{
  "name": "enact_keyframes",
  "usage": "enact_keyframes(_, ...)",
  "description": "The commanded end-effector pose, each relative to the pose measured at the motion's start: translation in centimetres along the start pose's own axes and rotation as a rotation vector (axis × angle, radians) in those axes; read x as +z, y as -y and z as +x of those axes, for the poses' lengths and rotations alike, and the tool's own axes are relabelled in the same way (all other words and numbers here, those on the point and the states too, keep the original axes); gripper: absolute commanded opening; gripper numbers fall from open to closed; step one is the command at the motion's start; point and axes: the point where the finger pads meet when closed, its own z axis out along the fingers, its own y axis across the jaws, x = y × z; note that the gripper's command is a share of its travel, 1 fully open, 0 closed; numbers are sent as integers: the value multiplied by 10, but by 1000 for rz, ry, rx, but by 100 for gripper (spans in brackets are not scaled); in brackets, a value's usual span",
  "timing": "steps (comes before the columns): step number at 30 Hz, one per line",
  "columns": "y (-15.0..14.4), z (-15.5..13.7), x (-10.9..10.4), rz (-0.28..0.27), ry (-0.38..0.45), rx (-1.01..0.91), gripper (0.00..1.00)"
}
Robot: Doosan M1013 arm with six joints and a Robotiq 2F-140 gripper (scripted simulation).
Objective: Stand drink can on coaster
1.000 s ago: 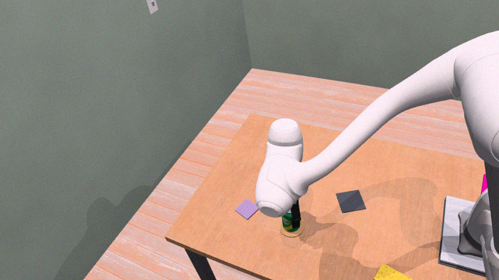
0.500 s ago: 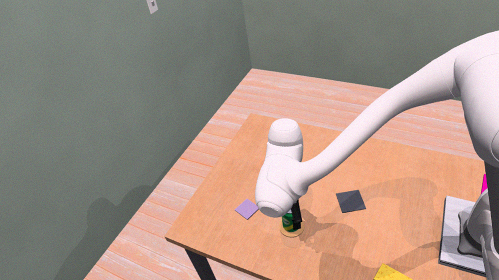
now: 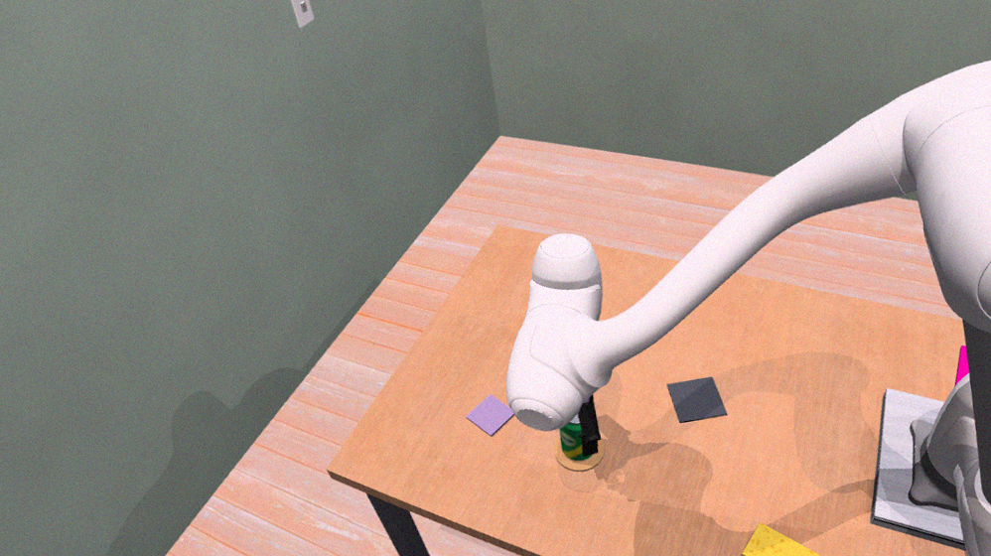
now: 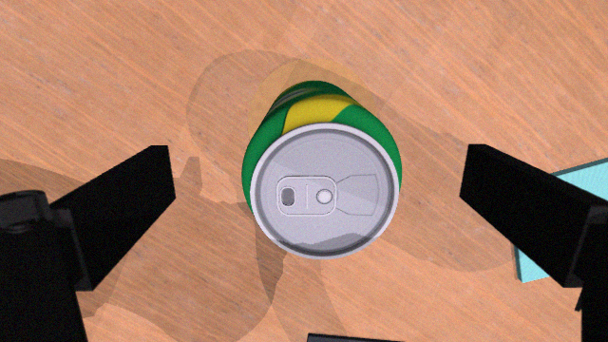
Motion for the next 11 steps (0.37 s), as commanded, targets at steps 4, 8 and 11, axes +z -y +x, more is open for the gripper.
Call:
enact_keyframes(4, 0, -1, -90, -1, -4, 0, 100)
enact_keyframes(8, 1, -1, -98, -1, -4, 0, 100)
enact_keyframes(11, 1, -1, -98, -1, -4, 0, 100)
